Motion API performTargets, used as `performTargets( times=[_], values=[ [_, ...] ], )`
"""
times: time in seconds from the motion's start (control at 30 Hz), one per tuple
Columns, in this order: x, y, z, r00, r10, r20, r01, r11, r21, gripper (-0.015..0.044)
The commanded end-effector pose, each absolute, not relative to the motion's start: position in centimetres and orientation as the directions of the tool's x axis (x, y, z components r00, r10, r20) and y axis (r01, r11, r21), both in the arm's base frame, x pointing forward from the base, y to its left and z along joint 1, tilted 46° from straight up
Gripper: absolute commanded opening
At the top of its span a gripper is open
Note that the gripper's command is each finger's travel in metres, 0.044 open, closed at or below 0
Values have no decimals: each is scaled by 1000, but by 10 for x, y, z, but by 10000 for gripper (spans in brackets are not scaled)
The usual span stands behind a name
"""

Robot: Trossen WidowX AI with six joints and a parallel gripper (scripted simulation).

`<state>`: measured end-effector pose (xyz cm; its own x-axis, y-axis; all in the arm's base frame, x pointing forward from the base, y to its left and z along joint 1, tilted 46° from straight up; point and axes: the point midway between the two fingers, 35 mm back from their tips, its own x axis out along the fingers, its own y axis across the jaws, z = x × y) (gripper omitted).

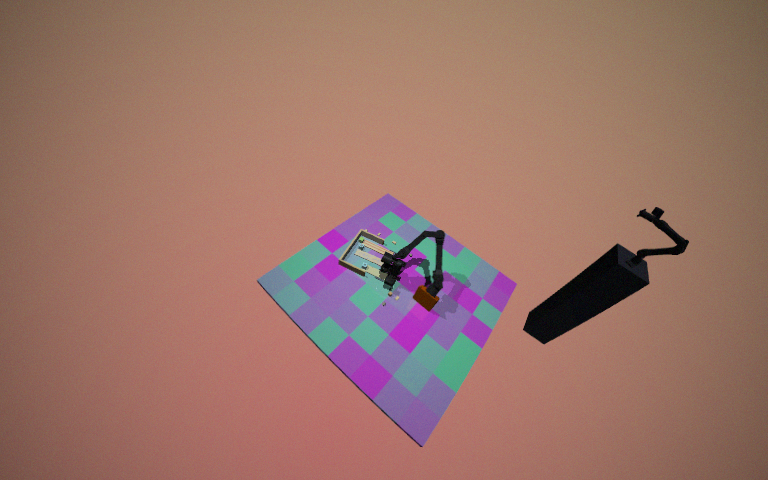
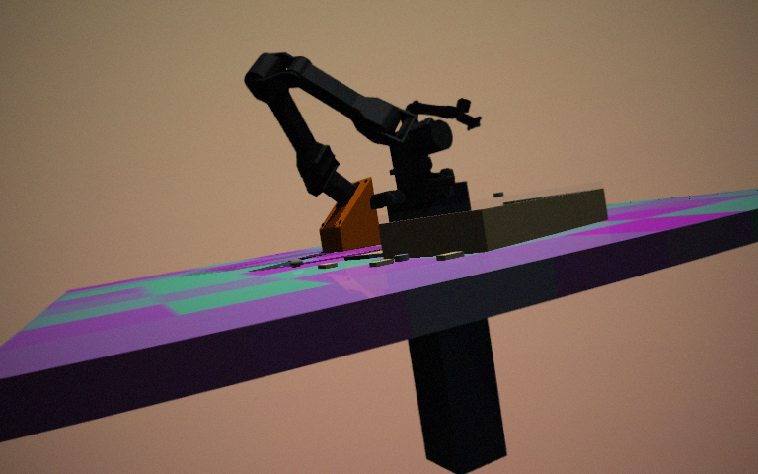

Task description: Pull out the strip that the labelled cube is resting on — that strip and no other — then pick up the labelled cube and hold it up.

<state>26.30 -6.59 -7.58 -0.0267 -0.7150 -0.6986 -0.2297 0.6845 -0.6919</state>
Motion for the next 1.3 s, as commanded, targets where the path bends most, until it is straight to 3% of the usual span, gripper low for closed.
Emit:
performTargets(
  times=[0.0,1.27],
  values=[
    [247,-72,-79,-60,-720,-692,-240,683,-690,0],
    [202,-77,-70,-62,-720,-691,-242,683,-689,0]
  ],
)
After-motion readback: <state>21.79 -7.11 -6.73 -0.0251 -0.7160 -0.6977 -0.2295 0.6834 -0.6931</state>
